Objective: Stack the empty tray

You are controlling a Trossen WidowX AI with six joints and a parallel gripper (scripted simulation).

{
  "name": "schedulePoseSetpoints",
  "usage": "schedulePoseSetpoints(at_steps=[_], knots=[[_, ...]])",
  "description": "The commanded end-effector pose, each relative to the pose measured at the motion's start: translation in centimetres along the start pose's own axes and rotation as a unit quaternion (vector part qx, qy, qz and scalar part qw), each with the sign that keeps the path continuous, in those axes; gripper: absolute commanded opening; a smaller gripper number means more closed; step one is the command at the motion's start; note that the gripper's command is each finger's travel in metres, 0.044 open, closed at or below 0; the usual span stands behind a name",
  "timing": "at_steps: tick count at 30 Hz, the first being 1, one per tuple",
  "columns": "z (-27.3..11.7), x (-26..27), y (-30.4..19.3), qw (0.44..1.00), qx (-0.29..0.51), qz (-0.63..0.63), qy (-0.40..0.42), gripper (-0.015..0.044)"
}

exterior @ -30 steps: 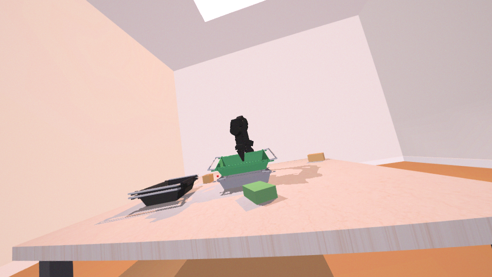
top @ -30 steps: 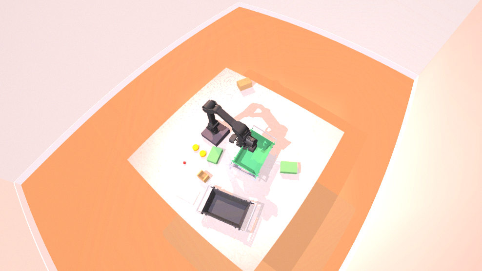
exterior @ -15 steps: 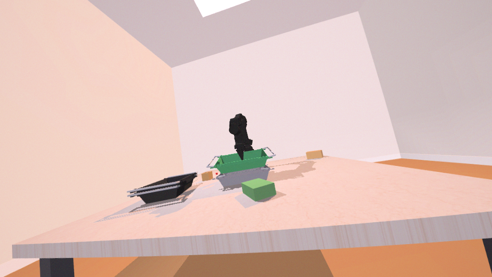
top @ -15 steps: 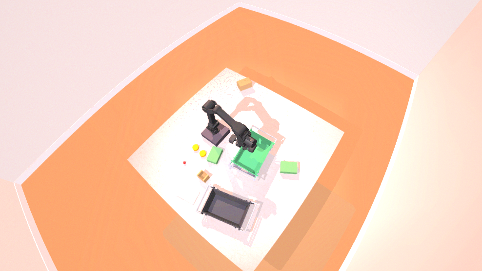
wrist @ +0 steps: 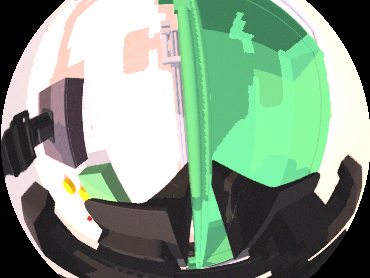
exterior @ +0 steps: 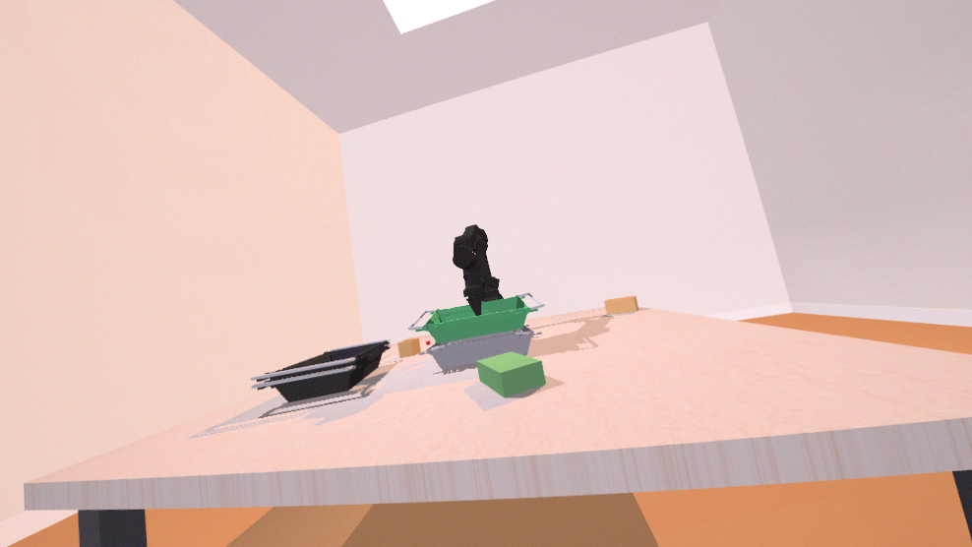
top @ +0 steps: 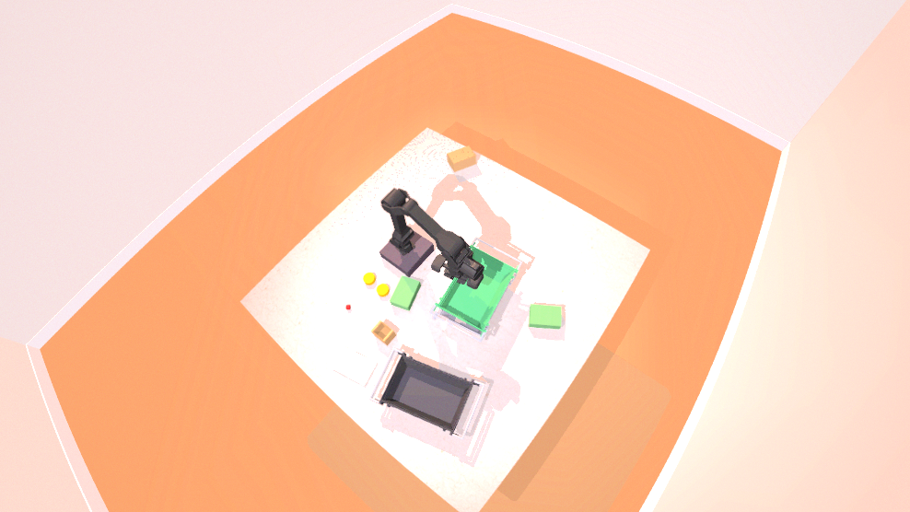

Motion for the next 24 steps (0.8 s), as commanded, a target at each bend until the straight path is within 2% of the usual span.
schedulePoseSetpoints(at_steps=[1, 24], knots=[[0.5, 0.2, 0.0, 1.0, 0.001, -0.001, 0.008, 0.0], [2.3, 0.7, 0.0, 1.0, 0.001, -0.001, 0.008, 0.0]])
Point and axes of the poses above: the point midway between the two fingers, 35 mm back from their tips, its own z axis out along the fingers, its own x axis across the jaws, y = z × x, the point moved 9 cm from there along -z, back along the fingers
